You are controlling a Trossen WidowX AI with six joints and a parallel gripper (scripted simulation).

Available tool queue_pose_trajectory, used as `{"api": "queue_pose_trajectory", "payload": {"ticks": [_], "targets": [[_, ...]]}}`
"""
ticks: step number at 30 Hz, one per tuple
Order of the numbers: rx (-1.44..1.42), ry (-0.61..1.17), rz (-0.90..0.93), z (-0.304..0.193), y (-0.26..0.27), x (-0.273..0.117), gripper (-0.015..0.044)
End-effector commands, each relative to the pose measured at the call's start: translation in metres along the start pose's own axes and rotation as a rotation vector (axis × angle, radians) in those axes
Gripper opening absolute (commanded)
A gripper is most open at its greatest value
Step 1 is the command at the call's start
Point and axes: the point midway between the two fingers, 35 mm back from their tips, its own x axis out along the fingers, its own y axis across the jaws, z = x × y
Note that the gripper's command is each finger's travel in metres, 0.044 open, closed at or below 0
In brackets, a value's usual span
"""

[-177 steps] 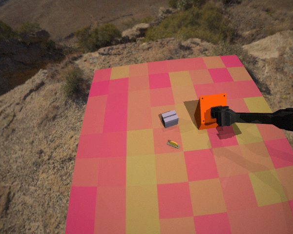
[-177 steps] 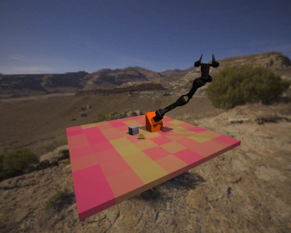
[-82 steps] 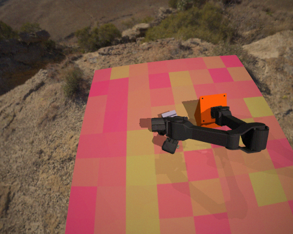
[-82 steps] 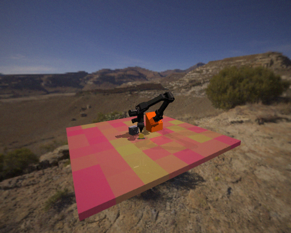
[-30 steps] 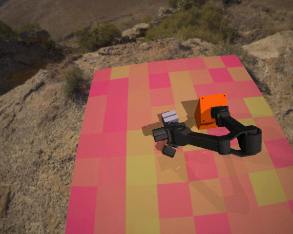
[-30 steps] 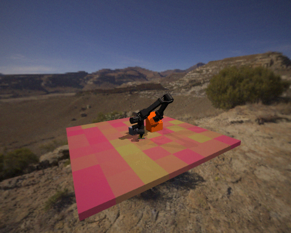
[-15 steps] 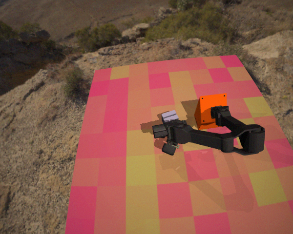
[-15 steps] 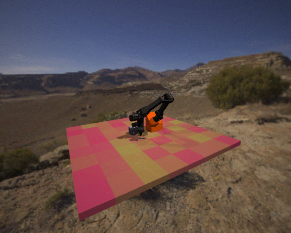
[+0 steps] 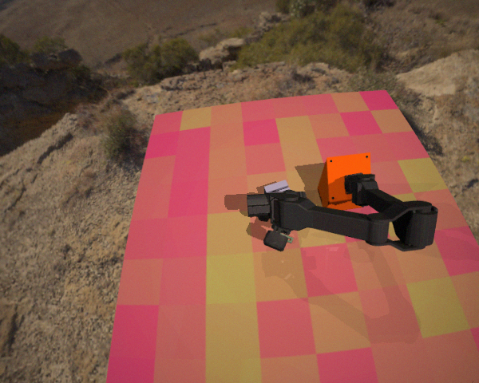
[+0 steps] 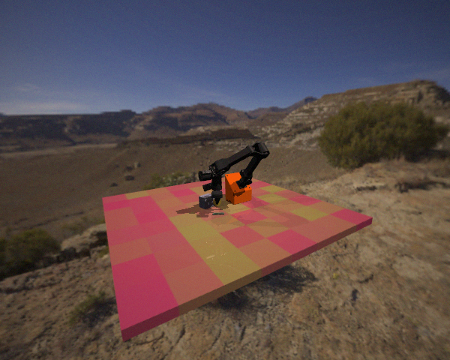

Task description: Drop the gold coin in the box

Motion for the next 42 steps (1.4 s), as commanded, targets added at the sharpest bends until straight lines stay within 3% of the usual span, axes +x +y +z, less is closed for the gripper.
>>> {"api": "queue_pose_trajectory", "payload": {"ticks": [1,17,42], "targets": [[-0.006,-0.001,0.008,0.0,0.002,-0.01,0.0],[-0.021,0.017,0.018,-0.005,0.003,-0.042,0.0],[-0.746,0.01,0.023,-0.003,-0.007,-0.042,0.0]]}}
